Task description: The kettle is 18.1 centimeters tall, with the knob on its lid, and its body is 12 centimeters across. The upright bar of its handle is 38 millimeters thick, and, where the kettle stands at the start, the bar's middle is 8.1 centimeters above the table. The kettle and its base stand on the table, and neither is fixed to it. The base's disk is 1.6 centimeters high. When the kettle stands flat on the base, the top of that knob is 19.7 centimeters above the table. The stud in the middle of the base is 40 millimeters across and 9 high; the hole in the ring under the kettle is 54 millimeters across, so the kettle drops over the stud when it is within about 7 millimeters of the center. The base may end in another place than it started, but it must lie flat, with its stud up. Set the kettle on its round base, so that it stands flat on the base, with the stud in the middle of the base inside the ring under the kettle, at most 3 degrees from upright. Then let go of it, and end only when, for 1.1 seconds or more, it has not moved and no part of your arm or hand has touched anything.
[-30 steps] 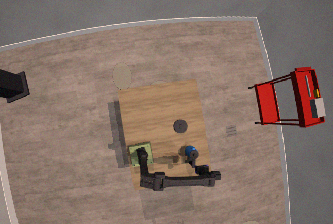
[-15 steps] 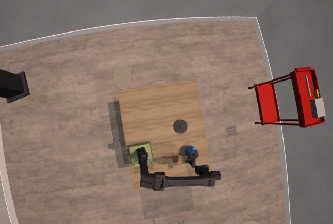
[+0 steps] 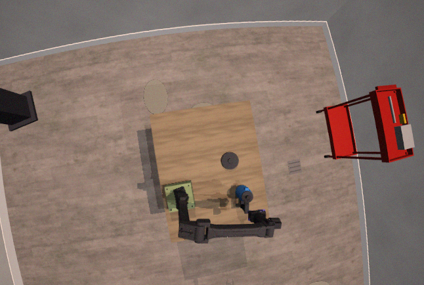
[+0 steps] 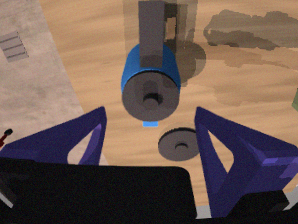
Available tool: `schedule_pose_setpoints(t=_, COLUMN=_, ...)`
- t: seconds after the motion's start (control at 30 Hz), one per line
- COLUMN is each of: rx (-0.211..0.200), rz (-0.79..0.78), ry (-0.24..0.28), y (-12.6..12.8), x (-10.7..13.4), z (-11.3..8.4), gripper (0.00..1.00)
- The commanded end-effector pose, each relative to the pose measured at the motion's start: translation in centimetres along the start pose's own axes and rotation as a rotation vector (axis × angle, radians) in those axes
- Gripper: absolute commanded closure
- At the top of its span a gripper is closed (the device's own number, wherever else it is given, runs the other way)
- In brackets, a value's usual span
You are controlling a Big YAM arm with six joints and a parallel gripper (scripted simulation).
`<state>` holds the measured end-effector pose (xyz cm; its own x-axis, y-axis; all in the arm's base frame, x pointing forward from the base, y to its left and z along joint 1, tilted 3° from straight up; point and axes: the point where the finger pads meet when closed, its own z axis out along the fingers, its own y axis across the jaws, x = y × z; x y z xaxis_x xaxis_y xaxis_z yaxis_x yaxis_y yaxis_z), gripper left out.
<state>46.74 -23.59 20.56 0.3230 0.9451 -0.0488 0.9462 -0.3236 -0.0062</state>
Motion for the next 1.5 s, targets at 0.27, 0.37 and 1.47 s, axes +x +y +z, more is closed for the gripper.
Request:
schedule_pose_setpoints(t=0.27, rx=-0.028, rz=0.017, ry=-0.007, y=1.5, x=-0.8, z=-1.1, gripper=0.26)
schedule_pose_setpoints(t=0.37, rx=-0.028, rz=0.017, ry=-0.007, y=1.5, x=-0.8, z=-1.1, gripper=0.26)
schedule_pose_setpoints(t=1.47, rx=0.004, rz=0.015, ry=-0.003, y=0.5, x=-0.8, z=1.6, gripper=0.26)
